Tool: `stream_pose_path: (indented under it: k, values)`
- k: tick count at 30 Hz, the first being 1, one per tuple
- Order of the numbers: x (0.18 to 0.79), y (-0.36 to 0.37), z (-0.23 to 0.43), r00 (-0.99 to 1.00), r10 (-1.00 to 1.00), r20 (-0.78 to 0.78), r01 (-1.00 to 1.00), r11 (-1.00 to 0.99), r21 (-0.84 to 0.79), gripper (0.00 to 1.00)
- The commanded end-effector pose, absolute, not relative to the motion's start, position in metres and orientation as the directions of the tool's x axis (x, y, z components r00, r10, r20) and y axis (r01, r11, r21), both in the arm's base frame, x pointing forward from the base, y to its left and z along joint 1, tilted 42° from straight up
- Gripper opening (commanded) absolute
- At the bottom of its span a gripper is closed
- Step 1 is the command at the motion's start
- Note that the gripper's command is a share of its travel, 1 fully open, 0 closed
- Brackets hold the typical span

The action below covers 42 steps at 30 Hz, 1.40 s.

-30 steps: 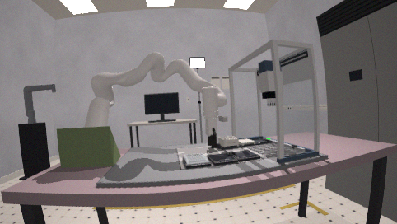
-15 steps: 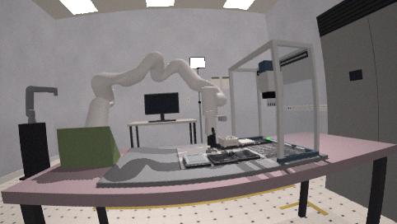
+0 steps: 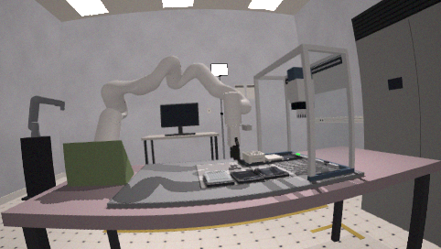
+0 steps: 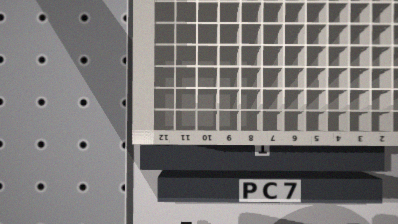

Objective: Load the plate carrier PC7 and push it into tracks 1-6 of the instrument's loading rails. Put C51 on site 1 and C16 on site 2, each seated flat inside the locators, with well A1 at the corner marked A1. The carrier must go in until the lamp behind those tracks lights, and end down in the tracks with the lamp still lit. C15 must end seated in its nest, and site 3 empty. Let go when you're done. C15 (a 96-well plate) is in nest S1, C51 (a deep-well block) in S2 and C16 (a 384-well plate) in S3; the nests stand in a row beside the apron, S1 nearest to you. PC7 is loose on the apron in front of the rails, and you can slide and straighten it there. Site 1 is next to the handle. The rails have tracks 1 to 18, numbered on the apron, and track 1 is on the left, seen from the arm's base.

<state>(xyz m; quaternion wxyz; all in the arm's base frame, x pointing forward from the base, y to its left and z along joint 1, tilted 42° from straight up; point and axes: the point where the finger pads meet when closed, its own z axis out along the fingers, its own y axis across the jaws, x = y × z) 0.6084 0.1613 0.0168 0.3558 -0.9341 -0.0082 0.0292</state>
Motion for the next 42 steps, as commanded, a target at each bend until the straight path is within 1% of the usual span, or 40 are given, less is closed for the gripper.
stream_pose_path:
  k: [1,42]
  values:
    - [0.610,0.156,0.023,0.998,0.035,-0.047,-0.005,-0.747,-0.665,0.82]
    - [0.613,0.116,0.067,0.998,0.035,-0.047,-0.005,-0.747,-0.665,0.82]
